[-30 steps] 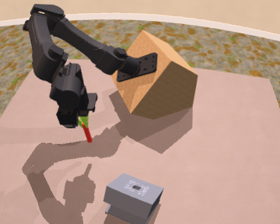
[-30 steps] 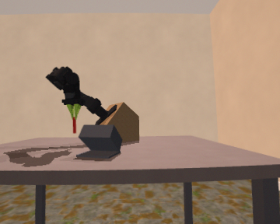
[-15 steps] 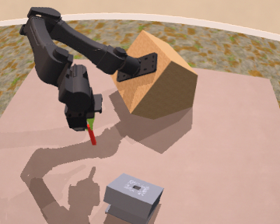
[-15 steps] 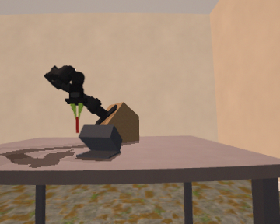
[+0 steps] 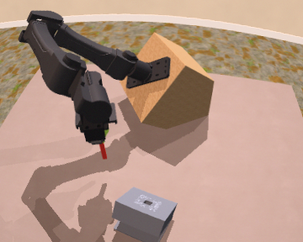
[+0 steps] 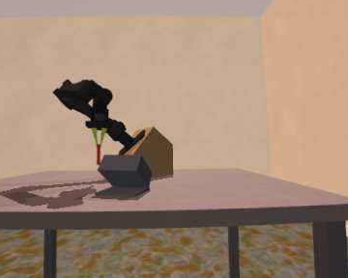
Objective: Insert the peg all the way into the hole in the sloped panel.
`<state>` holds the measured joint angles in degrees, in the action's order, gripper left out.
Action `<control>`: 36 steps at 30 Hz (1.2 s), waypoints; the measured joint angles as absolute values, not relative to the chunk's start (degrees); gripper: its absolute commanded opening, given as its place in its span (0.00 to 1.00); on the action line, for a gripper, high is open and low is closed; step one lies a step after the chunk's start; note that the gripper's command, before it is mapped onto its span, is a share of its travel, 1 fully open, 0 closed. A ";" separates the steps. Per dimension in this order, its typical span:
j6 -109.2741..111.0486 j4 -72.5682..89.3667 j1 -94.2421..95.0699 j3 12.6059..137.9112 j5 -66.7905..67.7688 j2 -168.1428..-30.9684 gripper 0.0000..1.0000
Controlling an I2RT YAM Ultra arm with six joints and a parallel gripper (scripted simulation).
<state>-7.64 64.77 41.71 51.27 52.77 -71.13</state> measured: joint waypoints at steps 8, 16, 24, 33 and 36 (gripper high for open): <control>-7.55 65.28 43.38 52.01 54.24 -73.76 0.00; -7.44 65.67 45.10 52.66 55.70 -76.69 0.00; -7.35 66.19 46.59 53.36 57.10 -79.05 0.00; -7.22 66.61 48.56 54.08 58.76 -82.39 0.00; -7.22 66.85 48.90 54.28 59.22 -83.00 0.00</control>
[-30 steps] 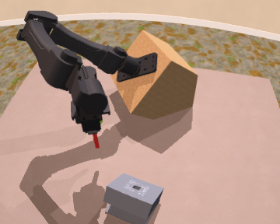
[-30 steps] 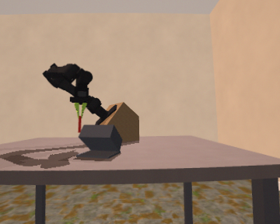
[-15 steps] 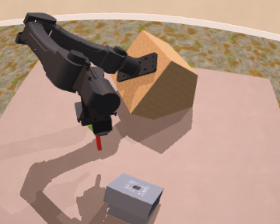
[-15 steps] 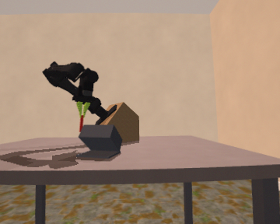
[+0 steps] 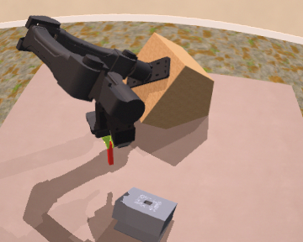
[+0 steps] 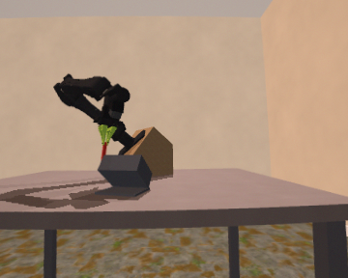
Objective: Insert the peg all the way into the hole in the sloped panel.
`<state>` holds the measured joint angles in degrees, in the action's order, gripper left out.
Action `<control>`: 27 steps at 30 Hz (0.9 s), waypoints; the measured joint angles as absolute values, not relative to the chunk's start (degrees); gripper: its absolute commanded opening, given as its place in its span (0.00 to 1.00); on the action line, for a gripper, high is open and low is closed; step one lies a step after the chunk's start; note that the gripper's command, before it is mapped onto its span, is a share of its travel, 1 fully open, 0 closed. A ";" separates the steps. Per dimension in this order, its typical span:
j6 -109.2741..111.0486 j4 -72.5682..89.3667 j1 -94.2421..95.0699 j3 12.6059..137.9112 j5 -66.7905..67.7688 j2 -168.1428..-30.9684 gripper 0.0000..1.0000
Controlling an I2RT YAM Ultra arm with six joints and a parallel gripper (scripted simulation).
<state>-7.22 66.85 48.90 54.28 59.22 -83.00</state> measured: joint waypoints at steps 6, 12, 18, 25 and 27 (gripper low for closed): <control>-7.14 67.20 50.28 54.87 60.36 -85.17 0.00; -7.05 67.55 51.66 55.40 61.52 -87.50 0.00; -6.98 67.88 52.53 55.81 62.46 -88.99 0.00; -6.87 68.23 54.22 56.47 63.79 -91.68 0.00; -6.85 68.36 54.68 56.64 64.18 -92.44 0.00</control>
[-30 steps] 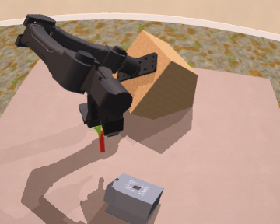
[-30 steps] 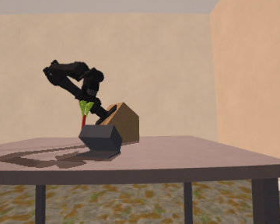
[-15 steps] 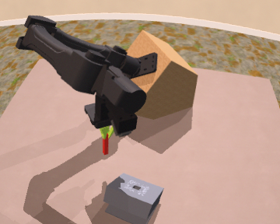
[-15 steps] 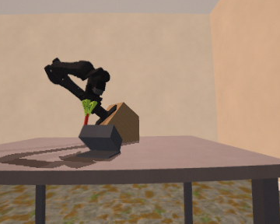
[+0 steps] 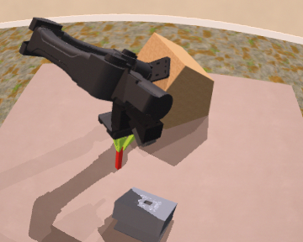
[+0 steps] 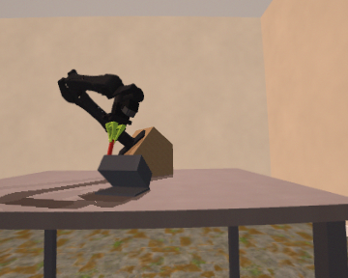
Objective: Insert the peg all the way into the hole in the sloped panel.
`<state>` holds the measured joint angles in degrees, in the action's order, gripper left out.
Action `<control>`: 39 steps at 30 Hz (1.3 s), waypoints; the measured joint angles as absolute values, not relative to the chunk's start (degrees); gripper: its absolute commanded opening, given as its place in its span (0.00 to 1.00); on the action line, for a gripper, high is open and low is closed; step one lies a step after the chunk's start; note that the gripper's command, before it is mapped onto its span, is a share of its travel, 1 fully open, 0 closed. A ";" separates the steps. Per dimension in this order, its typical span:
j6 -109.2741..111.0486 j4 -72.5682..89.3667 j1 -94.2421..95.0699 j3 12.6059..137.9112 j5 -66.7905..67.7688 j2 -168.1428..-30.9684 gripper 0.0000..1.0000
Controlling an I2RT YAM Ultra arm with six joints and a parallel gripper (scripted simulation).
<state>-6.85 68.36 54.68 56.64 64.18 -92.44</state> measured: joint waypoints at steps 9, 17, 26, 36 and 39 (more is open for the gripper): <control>-6.76 68.86 56.23 57.34 65.69 -95.02 0.00; -6.63 69.28 58.15 58.04 67.22 -98.15 0.00; -6.52 69.78 59.70 58.74 68.73 -100.73 0.00; -6.31 70.30 62.11 59.64 70.65 -104.62 0.00; -6.26 70.39 62.61 59.77 71.07 -105.41 0.00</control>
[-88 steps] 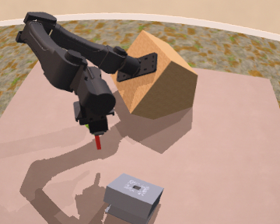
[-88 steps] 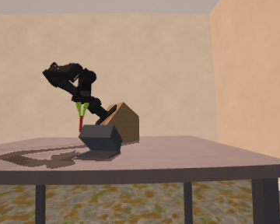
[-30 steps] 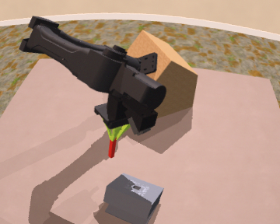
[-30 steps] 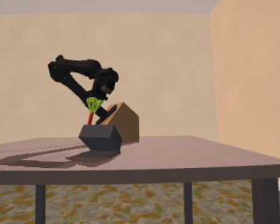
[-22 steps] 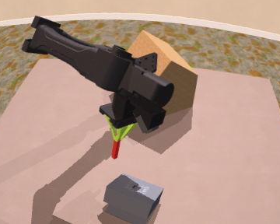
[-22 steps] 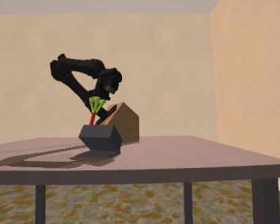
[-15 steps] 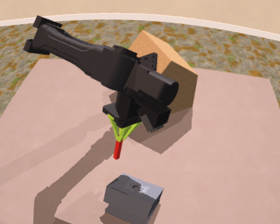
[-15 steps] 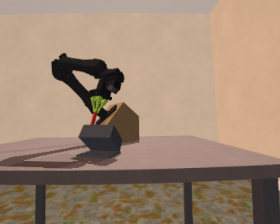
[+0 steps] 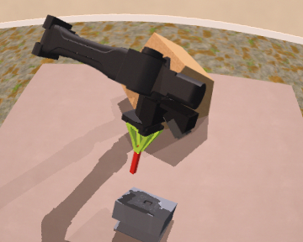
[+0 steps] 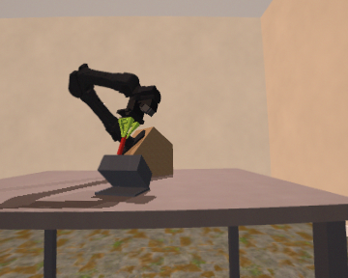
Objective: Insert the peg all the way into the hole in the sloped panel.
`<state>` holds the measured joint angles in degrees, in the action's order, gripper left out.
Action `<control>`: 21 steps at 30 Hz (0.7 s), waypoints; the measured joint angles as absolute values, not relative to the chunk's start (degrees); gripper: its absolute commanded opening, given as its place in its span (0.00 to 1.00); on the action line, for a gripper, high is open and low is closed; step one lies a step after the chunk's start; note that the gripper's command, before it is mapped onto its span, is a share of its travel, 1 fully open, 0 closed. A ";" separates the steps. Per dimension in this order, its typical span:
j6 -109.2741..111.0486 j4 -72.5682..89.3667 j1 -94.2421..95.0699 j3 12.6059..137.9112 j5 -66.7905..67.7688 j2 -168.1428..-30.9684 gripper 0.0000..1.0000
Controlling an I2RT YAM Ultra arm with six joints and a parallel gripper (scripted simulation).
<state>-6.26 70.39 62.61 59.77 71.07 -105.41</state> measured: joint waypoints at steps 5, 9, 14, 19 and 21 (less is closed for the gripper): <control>-6.20 70.72 63.42 60.25 71.96 -106.78 0.00; -6.09 70.91 64.42 60.58 72.73 -108.36 0.00; -5.98 71.16 65.60 61.01 73.69 -110.30 0.00; -5.89 71.42 66.32 61.30 74.43 -111.53 0.00; -5.87 71.53 66.67 61.52 74.81 -112.09 0.00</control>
